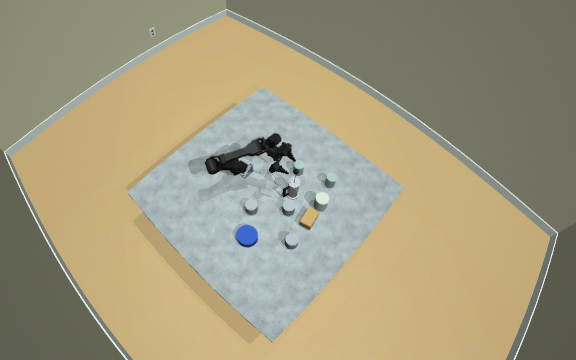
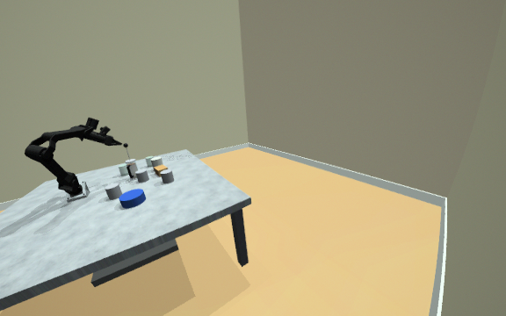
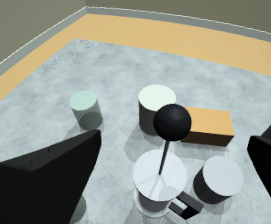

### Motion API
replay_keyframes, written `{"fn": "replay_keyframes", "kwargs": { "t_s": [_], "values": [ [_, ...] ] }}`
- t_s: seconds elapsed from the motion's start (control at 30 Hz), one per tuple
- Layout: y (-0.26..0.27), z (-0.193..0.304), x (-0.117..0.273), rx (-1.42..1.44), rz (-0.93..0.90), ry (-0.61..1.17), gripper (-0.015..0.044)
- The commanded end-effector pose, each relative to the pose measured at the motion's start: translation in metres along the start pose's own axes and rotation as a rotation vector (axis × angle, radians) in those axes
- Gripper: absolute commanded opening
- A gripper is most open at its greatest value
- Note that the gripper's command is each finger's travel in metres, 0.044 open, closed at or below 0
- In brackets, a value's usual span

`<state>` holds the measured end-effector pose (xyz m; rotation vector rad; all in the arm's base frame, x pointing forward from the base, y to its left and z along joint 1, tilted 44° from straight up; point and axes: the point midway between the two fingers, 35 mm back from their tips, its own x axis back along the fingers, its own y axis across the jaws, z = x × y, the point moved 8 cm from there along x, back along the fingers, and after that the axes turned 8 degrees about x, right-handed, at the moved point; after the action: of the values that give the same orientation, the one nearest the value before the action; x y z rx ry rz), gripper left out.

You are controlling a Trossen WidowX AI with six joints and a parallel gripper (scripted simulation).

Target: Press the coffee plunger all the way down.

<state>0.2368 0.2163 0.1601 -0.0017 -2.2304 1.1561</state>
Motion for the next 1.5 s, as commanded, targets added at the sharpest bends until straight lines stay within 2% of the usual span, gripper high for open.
{"fn": "replay_keyframes", "kwargs": {
  "t_s": [0.0,0.9,1.27,1.47],
  "values": [
    [-0.002,0.001,0.001,-0.012,-0.005,-0.016,0.0440],
    [-0.002,0.001,-0.038,-0.013,-0.002,-0.018,0.0440],
    [-0.002,0.001,-0.038,-0.013,-0.002,-0.018,0.0151],
    [-0.002,0.001,-0.038,-0.013,-0.002,-0.018,0.0119]
  ]
}}
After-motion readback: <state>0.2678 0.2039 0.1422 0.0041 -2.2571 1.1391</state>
